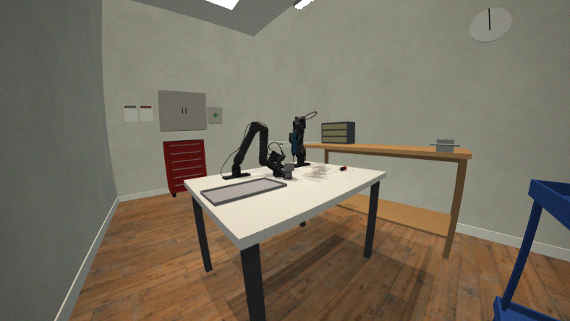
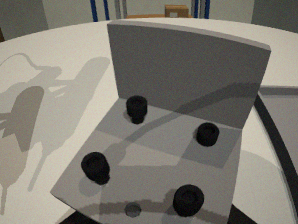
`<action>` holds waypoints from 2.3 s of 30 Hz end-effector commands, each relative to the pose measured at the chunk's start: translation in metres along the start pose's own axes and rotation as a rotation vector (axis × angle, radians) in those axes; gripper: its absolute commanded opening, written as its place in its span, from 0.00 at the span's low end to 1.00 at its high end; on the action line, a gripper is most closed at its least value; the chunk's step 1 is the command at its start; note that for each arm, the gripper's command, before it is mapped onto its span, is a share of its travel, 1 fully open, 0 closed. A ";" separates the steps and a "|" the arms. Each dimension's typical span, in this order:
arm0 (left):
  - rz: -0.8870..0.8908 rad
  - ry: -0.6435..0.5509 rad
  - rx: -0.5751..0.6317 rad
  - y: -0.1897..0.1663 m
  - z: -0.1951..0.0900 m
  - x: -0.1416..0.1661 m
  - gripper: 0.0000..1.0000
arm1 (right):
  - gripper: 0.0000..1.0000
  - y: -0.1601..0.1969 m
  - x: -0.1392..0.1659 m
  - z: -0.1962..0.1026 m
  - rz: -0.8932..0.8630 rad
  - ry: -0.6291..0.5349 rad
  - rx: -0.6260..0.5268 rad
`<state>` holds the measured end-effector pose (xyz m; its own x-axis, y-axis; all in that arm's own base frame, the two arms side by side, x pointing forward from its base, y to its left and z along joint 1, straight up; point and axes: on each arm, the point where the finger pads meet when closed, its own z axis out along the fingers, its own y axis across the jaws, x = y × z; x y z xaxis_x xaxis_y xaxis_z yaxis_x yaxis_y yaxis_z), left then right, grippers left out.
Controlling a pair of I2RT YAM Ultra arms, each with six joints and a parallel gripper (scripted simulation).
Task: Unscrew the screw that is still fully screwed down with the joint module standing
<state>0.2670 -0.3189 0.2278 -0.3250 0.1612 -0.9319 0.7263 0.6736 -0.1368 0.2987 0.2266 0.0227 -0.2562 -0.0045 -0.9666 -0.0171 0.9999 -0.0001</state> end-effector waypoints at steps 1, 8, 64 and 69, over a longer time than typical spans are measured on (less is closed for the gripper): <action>0.036 -0.206 0.022 -0.004 -0.011 -0.055 0.42 | 0.59 0.002 -0.005 0.000 0.019 -0.013 -0.003; 0.041 -0.257 0.023 -0.006 -0.014 -0.073 0.42 | 0.59 0.002 -0.005 0.000 0.019 -0.013 -0.003; 0.161 -0.416 0.130 -0.058 -0.026 -0.109 0.42 | 0.59 0.002 -0.005 0.000 0.019 -0.013 -0.003; 0.160 -0.423 0.130 -0.058 -0.026 -0.110 0.42 | 0.59 0.002 -0.005 0.000 0.019 -0.013 -0.003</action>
<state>0.2397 -0.3516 0.2877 -0.0533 0.0777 -0.9956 0.8266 0.5628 -0.0003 0.2987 0.2266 0.0227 -0.2562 -0.0045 -0.9666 -0.0171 0.9999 -0.0001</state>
